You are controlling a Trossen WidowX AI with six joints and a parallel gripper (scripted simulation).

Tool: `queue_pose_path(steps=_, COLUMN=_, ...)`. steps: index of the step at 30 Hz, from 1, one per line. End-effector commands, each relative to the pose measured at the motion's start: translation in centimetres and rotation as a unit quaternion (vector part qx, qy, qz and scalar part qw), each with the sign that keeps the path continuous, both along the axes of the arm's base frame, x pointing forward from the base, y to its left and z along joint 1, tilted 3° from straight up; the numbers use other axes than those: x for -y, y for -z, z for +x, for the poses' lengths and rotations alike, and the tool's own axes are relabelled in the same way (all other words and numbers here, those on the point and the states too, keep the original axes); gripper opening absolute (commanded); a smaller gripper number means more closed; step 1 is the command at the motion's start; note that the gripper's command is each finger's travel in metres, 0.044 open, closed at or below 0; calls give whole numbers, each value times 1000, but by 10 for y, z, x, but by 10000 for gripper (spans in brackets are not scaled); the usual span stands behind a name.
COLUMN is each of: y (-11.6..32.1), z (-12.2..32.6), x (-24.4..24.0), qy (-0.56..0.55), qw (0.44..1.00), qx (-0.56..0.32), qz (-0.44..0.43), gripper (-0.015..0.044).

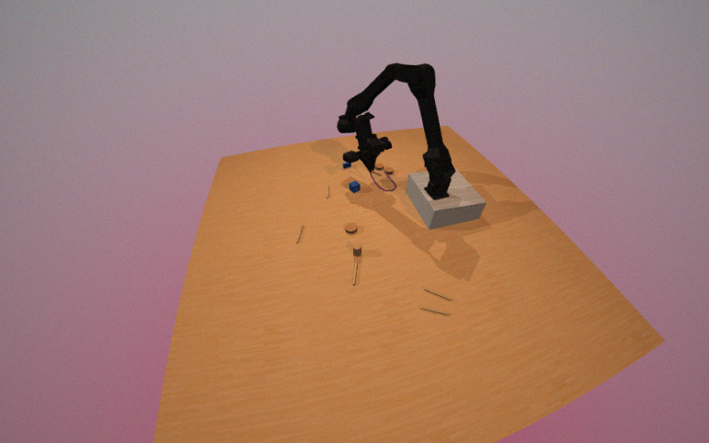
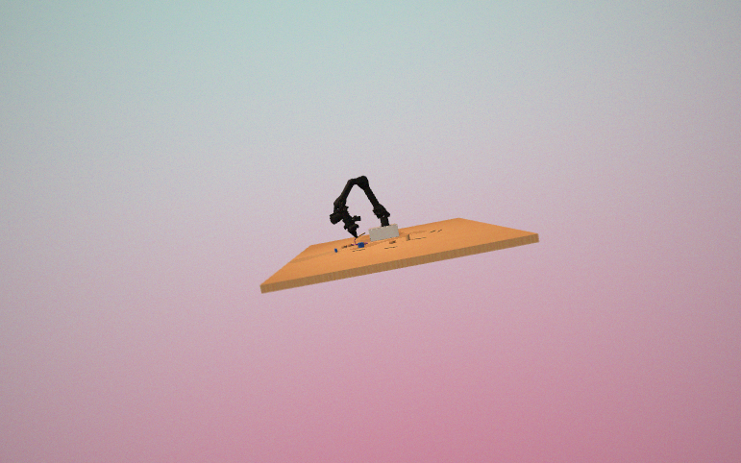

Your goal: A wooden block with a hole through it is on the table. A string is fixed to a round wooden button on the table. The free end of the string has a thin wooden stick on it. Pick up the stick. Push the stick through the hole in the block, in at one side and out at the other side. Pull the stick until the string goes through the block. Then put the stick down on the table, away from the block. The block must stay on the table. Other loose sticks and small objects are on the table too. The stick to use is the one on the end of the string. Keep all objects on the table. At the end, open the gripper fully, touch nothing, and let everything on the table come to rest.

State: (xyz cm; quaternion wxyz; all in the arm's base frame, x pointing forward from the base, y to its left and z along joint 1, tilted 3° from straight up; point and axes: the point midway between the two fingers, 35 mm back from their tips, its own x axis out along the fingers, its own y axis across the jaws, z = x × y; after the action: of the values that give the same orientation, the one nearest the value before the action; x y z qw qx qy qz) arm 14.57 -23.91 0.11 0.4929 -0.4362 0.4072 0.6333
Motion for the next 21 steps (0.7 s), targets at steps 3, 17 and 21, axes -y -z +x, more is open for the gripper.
queue_pose_path(steps=3, y=-2, z=-6, x=6, qy=-40, qw=999, qx=17, qz=12, gripper=0)
queue_pose_path(steps=17, y=-1, z=-5, x=8, qy=-35, qw=999, qx=13, qz=9, gripper=0)
queue_pose_path(steps=21, y=-1, z=-2, x=12, qy=-35, qw=999, qx=14, qz=5, gripper=0)
